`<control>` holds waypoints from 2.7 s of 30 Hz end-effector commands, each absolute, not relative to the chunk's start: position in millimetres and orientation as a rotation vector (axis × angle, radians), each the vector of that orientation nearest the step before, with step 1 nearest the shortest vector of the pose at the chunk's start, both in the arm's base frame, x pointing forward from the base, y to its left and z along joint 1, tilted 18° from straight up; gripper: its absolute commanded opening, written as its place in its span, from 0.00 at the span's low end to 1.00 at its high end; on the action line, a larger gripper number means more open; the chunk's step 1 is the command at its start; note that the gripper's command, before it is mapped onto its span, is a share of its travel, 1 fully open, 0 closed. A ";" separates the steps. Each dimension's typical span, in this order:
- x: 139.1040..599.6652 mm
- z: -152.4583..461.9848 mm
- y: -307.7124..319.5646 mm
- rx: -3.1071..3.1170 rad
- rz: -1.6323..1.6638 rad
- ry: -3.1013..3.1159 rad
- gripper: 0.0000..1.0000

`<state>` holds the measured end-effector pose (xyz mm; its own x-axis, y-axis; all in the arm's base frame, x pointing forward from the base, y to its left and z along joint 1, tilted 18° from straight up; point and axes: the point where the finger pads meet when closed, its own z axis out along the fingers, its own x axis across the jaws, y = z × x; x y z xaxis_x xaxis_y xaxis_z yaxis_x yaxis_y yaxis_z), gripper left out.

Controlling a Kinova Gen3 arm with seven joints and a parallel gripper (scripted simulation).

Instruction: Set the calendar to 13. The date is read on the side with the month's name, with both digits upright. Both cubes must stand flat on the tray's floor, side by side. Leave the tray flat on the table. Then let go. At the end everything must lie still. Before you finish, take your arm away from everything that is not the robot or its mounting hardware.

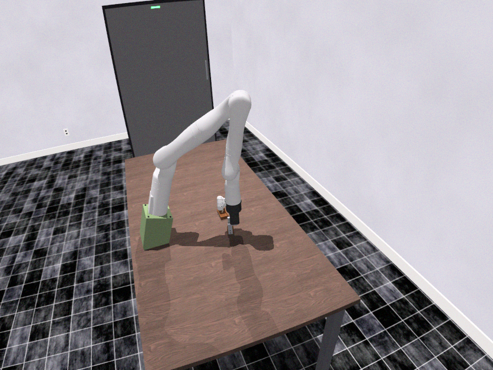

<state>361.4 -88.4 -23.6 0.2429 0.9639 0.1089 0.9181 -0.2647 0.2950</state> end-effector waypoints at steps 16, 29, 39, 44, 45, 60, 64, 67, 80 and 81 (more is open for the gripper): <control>360.7 -20.4 -88.6 2.336 0.402 1.790 0.90; 347.1 20.9 -89.9 2.336 0.402 1.790 0.90; 335.0 57.2 -90.9 2.336 0.402 1.790 0.90; 333.4 62.1 -91.1 2.336 0.402 1.790 0.90; 333.4 62.1 -91.1 2.336 0.402 1.790 0.90; 333.4 62.3 -91.1 2.336 0.402 1.790 1.00; 333.4 62.3 -91.1 2.336 0.402 1.790 1.00; 333.4 62.3 -91.1 2.336 0.402 1.790 1.00; 332.9 61.2 -87.4 2.501 0.434 1.594 1.00; 332.9 60.9 -86.5 2.543 0.442 1.538 1.00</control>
<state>333.7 -86.1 61.3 0.4041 0.8992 0.1675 0.8581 -0.4361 0.2709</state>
